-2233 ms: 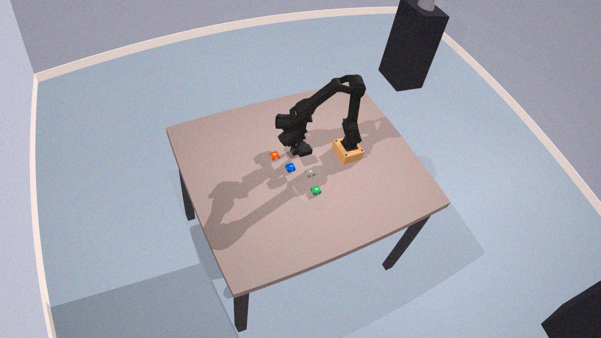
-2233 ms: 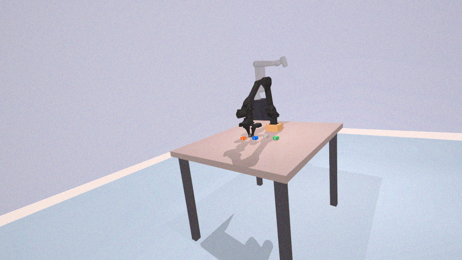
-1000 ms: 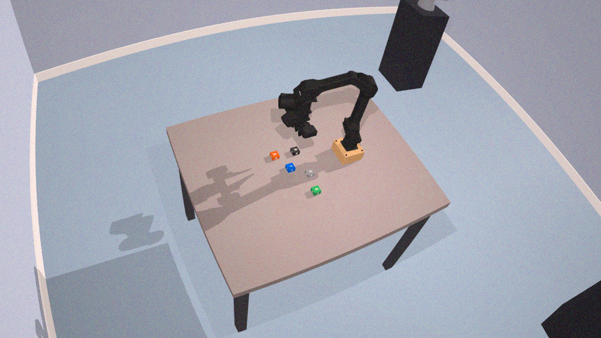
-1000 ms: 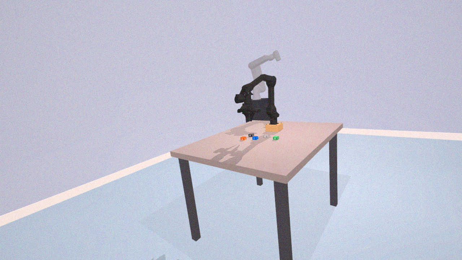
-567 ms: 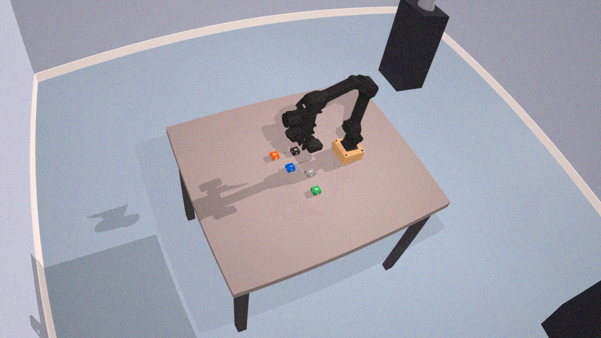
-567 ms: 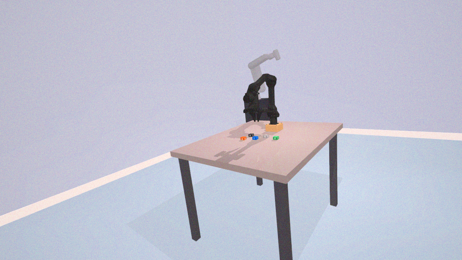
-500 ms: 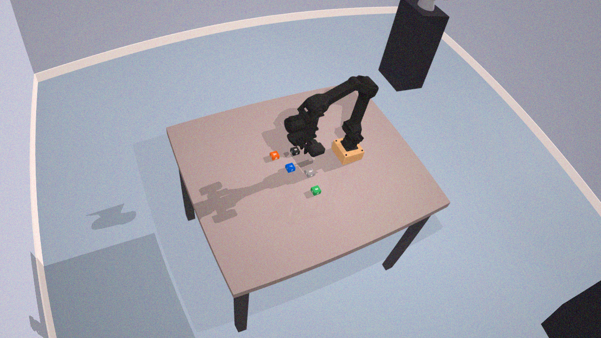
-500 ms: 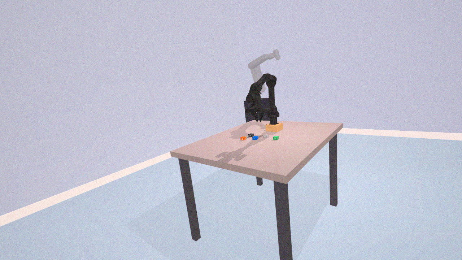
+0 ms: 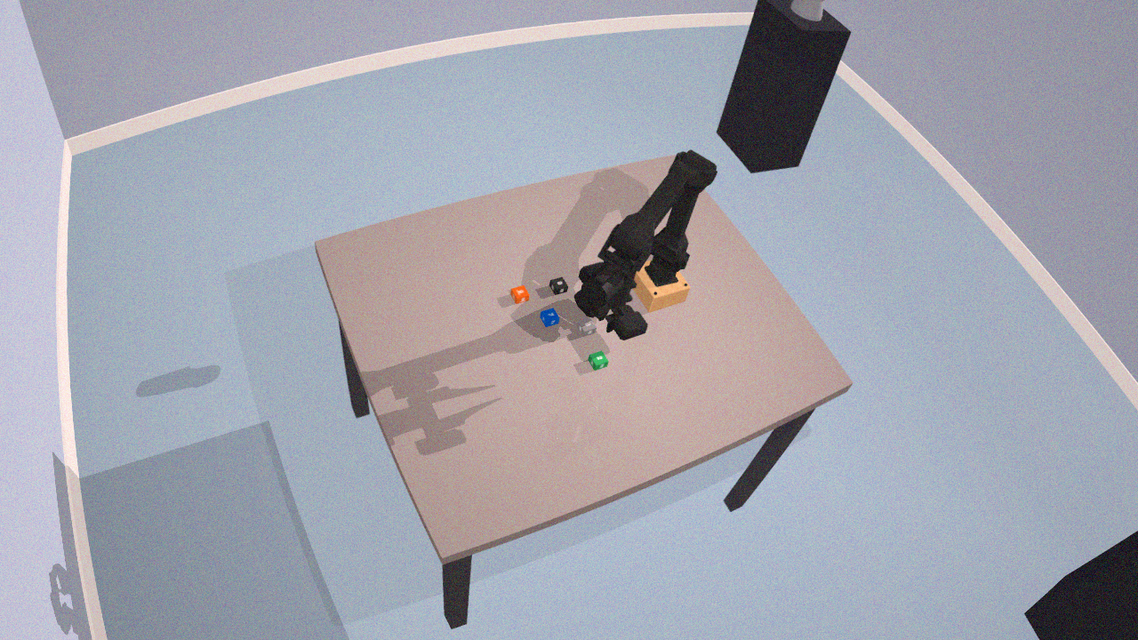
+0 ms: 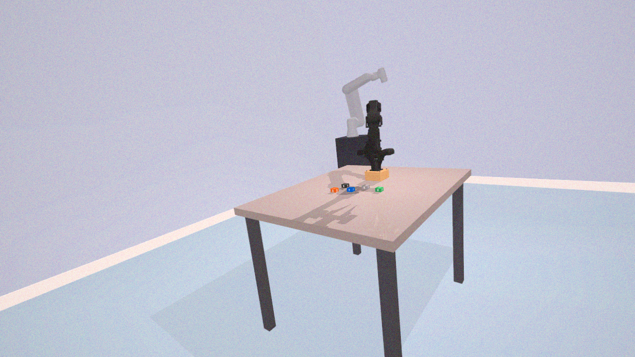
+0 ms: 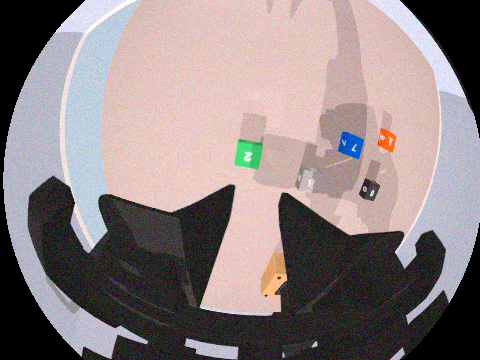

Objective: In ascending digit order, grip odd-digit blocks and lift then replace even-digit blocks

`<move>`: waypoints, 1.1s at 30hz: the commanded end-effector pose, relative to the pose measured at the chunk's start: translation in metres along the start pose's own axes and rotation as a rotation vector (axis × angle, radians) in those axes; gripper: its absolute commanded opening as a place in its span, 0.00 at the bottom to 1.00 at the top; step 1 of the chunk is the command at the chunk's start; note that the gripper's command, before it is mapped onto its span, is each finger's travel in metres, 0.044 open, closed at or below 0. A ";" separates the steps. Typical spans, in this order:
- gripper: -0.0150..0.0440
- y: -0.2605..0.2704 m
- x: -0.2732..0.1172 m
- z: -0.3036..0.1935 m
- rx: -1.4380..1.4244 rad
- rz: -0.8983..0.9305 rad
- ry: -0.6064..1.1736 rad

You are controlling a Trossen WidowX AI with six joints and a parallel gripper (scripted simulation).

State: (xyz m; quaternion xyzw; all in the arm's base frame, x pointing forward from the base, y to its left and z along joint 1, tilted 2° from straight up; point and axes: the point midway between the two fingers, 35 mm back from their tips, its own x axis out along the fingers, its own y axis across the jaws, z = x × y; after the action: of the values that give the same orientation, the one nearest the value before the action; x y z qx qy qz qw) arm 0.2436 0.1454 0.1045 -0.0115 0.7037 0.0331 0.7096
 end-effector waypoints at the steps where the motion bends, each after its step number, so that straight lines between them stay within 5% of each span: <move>1: 0.64 0.001 0.039 0.000 0.013 -0.007 0.014; 4: 0.77 0.000 0.076 -0.003 0.013 -0.007 0.014; 8: 0.93 0.000 0.079 -0.003 0.013 -0.007 0.014; 33: 0.93 -0.001 0.114 -0.004 0.013 -0.007 0.015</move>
State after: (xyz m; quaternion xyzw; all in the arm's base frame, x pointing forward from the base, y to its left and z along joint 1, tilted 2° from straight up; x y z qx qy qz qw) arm 0.2429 0.1491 -0.0025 -0.0094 0.7053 0.0297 0.7082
